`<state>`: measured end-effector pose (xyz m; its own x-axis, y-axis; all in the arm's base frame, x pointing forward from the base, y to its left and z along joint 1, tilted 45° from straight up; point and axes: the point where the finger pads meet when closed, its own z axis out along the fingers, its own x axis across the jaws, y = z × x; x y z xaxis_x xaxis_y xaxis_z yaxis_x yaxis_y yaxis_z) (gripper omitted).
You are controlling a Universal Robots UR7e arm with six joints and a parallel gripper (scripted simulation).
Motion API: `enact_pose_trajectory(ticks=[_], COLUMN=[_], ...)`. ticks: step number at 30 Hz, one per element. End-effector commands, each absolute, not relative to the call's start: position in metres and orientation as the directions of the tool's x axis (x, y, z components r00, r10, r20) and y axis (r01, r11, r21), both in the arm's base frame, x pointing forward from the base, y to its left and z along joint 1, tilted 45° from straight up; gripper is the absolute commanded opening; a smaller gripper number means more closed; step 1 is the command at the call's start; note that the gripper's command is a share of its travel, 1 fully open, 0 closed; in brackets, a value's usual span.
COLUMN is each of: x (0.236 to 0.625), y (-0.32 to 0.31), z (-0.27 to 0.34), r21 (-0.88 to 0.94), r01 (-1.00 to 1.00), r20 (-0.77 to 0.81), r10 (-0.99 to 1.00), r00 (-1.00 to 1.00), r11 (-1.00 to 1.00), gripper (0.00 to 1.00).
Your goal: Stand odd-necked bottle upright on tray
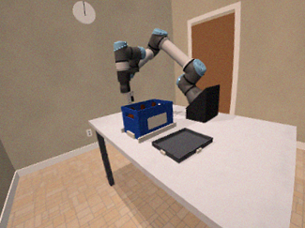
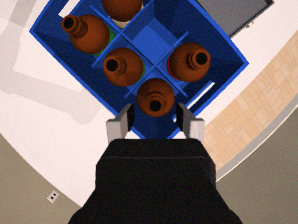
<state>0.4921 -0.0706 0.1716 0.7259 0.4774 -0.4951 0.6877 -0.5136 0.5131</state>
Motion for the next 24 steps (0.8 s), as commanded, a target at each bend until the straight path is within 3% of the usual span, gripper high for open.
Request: enact_pose_trajectory(ticks=[1, 24], x=[0.4913, 0.4919], y=[-0.0756, -0.0814], z=[0.1651, 0.1602], r21=[0.511, 0.513], r01=[0.689, 0.688], r20=[-0.496, -0.494], r10=[0.478, 0.479], r00=[0.724, 0.725], r11=[-0.514, -0.513], gripper=[1.0, 1.0])
